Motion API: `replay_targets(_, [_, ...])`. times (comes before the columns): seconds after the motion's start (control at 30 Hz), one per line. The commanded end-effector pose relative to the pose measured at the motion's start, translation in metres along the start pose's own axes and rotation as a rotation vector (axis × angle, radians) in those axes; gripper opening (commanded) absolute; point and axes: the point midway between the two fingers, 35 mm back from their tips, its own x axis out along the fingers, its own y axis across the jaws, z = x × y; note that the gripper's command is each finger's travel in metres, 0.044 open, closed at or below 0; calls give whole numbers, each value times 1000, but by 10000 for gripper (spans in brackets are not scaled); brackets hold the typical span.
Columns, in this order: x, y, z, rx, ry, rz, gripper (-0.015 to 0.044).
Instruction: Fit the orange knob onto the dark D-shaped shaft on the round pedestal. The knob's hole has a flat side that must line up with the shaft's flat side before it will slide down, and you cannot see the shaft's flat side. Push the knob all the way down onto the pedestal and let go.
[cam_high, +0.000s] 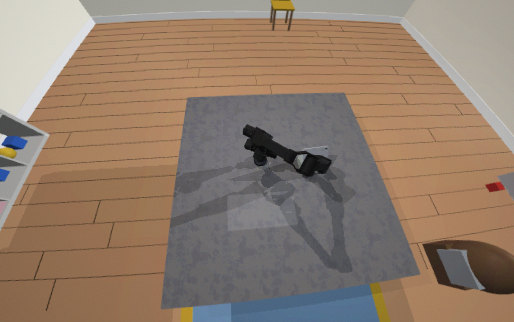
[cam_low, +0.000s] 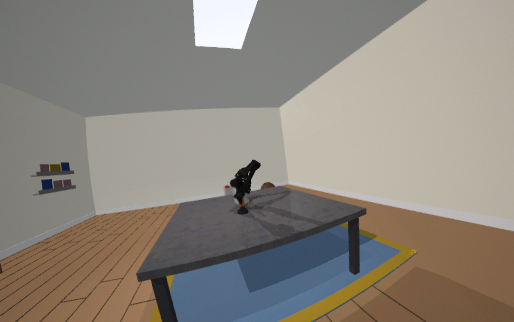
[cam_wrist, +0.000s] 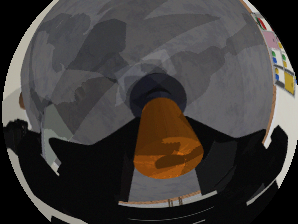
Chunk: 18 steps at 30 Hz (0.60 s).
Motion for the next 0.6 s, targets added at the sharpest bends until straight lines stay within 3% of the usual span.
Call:
replay_targets(0.0, [1, -1, 0, -4, 0, -3, 0])
replay_targets(0.57, [-3, 1, 1, -30, 0, -3, 0])
